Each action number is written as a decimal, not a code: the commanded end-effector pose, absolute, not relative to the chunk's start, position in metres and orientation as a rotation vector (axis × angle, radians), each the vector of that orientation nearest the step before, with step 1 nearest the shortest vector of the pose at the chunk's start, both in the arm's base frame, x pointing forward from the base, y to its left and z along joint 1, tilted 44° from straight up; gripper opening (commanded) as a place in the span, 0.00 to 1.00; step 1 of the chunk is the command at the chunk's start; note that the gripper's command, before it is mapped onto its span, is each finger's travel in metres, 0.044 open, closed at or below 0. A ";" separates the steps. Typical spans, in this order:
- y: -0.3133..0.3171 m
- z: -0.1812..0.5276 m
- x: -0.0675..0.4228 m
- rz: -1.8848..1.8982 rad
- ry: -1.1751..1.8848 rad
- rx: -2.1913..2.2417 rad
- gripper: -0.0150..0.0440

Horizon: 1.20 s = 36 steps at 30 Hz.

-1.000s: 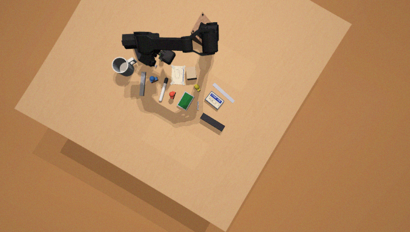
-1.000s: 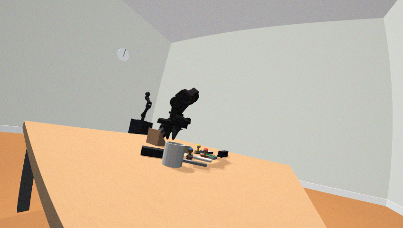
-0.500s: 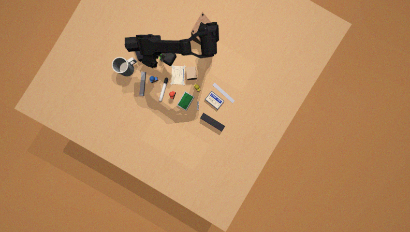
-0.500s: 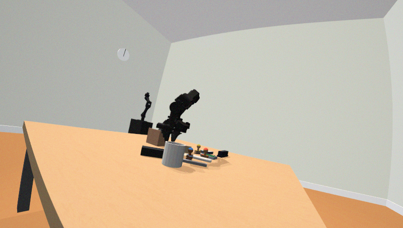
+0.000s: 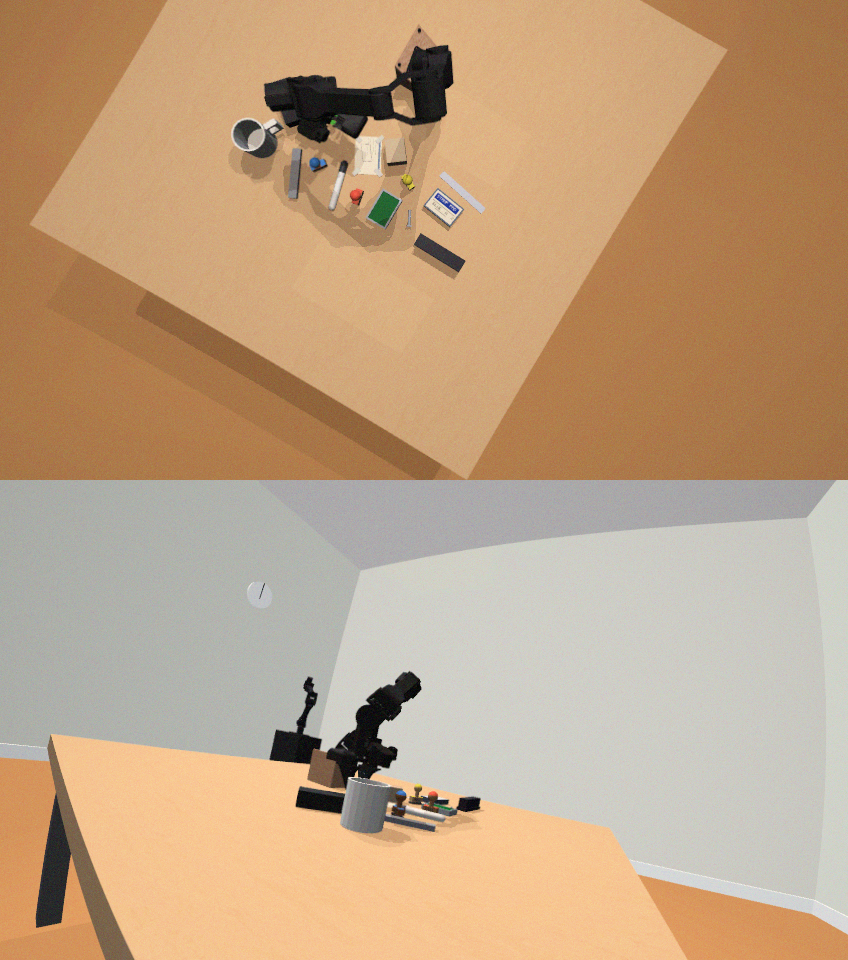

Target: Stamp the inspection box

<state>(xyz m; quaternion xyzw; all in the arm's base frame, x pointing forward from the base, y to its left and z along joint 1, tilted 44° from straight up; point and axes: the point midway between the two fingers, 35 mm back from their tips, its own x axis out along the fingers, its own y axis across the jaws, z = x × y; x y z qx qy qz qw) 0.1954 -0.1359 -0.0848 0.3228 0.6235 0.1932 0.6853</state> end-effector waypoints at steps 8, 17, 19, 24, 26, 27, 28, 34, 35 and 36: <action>-0.132 -0.087 0.195 0.435 1.398 0.724 0.53; -0.132 -0.087 0.195 0.435 1.398 0.724 0.43; -0.132 -0.087 0.195 0.435 1.398 0.724 0.41; -0.132 -0.087 0.195 0.435 1.399 0.724 0.29; -0.133 -0.086 0.195 0.435 1.399 0.724 0.25; -0.133 -0.086 0.195 0.435 1.399 0.724 0.25; -0.134 -0.086 0.195 0.435 1.399 0.724 0.25; -0.136 -0.084 0.195 0.434 1.400 0.723 0.25; -0.136 -0.084 0.195 0.434 1.400 0.723 0.25; -0.137 -0.083 0.195 0.434 1.400 0.723 0.25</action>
